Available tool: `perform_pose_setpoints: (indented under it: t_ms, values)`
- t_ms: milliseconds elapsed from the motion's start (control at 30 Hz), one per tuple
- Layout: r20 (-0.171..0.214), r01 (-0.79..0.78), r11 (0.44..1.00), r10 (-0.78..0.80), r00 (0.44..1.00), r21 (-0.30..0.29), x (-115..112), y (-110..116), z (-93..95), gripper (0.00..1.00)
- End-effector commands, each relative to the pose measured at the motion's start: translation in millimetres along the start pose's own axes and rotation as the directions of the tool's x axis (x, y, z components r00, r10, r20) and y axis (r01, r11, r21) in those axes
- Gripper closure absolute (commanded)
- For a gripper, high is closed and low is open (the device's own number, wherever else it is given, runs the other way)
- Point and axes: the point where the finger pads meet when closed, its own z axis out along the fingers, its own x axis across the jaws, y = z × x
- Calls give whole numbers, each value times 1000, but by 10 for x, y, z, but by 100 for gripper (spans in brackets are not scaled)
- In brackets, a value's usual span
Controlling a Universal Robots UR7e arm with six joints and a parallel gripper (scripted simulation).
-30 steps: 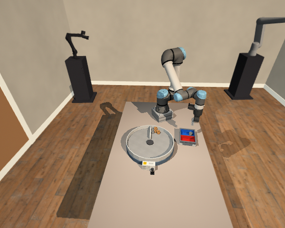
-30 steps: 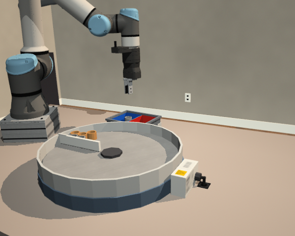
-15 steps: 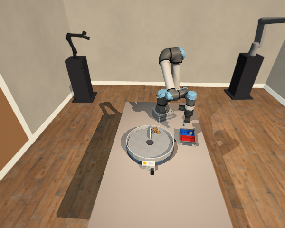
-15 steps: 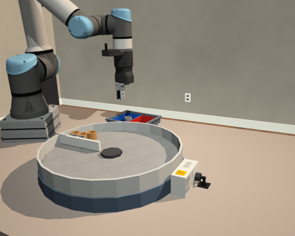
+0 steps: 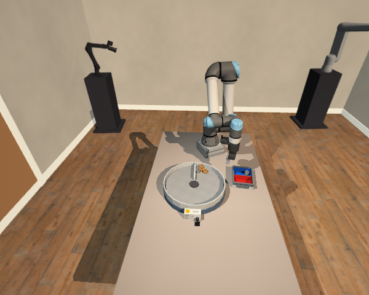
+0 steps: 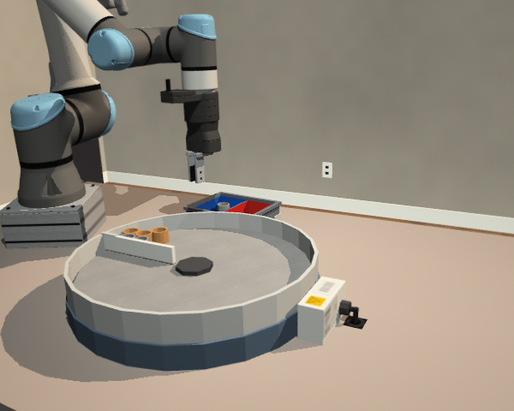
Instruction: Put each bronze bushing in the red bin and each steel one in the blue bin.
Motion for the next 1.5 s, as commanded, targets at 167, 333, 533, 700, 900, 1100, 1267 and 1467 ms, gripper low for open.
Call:
perform_pose_setpoints:
  t_ms: [167, 333, 533, 700, 900, 1100, 1267, 1467]
  values:
    - [0, 2, 1000, -2, 1000, -5, -232, -508, 19, 60]
    - [0, 2, 1000, -2, 1000, -4, -392, -872, 37, 60]
    - [0, 2, 1000, -2, 1000, -5, -491, -1095, 48, 60]
    - [0, 2, 1000, -2, 1000, -5, -620, -1389, 63, 60]
    - [0, 2, 1000, -2, 1000, -5, -663, -1487, 67, 60]
    - [0, 2, 1000, -2, 1000, -5, -663, -1487, 67, 60]
    - [0, 2, 1000, -2, 1000, -4, -658, -1479, 154, 60]
    - [0, 2, 1000, -2, 1000, -4, -660, -1481, 242, 60]
